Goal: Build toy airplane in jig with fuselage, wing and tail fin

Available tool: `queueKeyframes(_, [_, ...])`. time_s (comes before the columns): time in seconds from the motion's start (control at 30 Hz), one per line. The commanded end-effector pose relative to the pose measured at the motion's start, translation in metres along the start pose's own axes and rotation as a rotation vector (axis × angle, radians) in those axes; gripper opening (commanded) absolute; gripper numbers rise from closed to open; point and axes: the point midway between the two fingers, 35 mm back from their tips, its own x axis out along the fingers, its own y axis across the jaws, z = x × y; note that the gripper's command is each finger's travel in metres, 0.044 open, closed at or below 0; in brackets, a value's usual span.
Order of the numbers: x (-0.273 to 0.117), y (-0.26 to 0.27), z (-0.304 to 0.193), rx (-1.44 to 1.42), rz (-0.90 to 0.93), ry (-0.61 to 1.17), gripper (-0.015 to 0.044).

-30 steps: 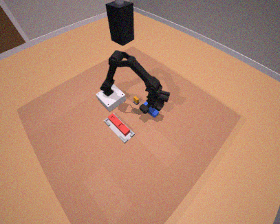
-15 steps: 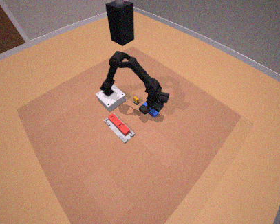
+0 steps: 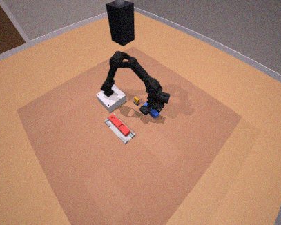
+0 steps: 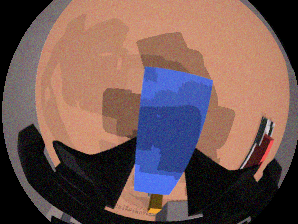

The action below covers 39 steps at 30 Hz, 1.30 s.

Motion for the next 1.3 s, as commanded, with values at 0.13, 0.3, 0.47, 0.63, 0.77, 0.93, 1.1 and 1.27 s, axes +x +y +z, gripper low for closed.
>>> queueKeyframes(0.13, [-0.017,0.006,0.013,0.008,0.033,-0.053,0.0000])
queueKeyframes(0.3, [-0.032,0.006,0.013,0.006,0.027,-0.044,0.0000])
queueKeyframes(0.47, [-0.047,0.006,0.013,0.004,0.023,-0.037,0.0000])
queueKeyframes(0.63, [-0.063,0.006,0.012,0.000,0.021,-0.031,0.0000])
queueKeyframes(0.77, [-0.075,0.005,0.011,-0.002,0.018,-0.024,0.0000])
queueKeyframes(0.93, [-0.090,0.004,0.008,-0.003,0.012,-0.015,0.0000])
queueKeyframes(1.1, [-0.105,0.003,0.005,-0.003,0.004,-0.003,0.0000])
queueKeyframes(1.27, [-0.120,0.001,0.001,-0.002,-0.005,0.009,0.0000])
